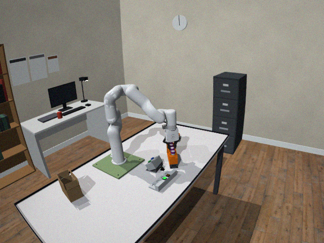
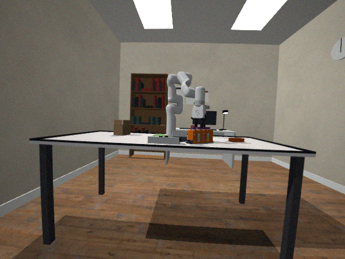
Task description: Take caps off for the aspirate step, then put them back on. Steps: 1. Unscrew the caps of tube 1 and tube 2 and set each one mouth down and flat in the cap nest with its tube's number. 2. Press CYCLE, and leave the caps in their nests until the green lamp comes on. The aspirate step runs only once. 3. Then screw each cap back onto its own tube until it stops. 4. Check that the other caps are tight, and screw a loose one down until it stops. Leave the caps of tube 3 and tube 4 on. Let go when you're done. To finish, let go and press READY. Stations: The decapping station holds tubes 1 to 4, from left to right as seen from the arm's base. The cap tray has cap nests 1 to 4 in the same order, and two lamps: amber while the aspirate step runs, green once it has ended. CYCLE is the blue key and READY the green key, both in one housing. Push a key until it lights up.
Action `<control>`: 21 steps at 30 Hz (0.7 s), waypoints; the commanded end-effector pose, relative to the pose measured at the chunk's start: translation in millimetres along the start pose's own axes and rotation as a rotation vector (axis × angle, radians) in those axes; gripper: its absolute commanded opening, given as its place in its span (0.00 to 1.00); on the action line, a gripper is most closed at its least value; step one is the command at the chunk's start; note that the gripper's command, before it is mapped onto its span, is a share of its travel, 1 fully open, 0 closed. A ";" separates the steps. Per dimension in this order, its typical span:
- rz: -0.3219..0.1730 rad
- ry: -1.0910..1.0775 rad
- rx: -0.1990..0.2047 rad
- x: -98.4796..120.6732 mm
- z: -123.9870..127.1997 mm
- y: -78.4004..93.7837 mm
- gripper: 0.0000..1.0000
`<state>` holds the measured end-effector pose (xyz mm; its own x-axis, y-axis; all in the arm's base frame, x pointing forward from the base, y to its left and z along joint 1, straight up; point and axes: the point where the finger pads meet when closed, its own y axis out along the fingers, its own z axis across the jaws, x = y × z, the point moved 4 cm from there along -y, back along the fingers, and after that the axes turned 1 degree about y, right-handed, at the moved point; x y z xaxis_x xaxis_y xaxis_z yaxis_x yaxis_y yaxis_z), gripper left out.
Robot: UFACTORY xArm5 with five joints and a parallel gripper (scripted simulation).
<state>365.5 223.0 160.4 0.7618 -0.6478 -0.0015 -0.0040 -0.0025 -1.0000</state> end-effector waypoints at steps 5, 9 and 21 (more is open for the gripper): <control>-0.008 0.000 0.002 0.1 1.1 3.0 0.46; -0.008 0.000 0.002 0.1 1.1 5.0 0.46; -0.008 0.000 0.002 0.1 1.1 5.5 0.00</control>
<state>365.6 223.0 153.7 0.7618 -0.6478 -0.0014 -0.0038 -0.0023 -1.0000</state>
